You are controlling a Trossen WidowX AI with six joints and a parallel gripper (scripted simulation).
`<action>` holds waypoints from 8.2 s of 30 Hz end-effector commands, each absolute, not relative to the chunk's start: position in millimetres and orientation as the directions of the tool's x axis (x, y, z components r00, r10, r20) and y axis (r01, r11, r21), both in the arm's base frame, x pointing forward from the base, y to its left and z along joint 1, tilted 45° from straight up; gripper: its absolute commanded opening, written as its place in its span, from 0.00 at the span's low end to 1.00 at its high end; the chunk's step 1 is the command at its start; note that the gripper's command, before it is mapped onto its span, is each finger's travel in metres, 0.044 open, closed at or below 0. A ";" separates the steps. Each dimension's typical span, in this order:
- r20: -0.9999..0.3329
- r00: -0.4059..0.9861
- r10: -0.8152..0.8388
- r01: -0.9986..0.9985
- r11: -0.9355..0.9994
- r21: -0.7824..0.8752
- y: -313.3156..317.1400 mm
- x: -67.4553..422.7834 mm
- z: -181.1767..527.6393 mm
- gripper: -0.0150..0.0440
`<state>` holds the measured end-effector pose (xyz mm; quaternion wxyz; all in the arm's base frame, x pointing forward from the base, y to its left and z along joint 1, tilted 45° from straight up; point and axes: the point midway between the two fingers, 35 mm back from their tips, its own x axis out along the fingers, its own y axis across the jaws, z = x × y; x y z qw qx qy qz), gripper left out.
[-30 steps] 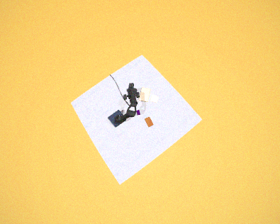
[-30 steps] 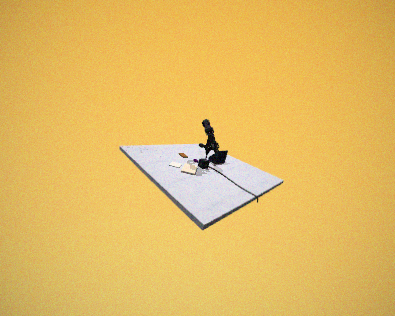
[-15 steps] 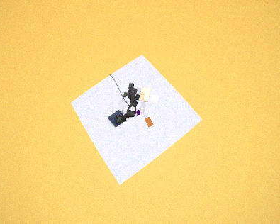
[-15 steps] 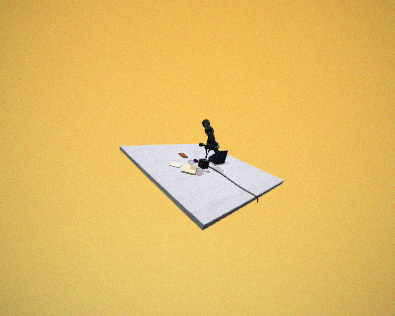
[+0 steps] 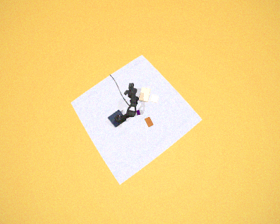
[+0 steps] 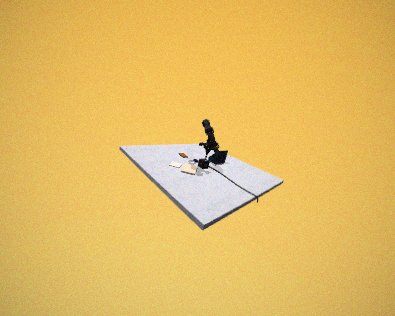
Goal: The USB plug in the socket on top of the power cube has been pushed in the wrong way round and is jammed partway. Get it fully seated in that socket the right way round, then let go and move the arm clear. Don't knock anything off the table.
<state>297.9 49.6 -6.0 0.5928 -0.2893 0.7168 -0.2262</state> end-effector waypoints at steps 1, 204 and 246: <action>-0.719 -0.130 -0.683 -0.035 0.728 -0.685 49.4 297.8 -6.2 0.25; -0.778 -0.108 -0.619 0.957 -0.276 0.087 44.0 298.0 -20.1 0.25; -0.777 -0.108 -0.620 0.957 -0.276 0.087 40.5 297.3 -23.7 0.25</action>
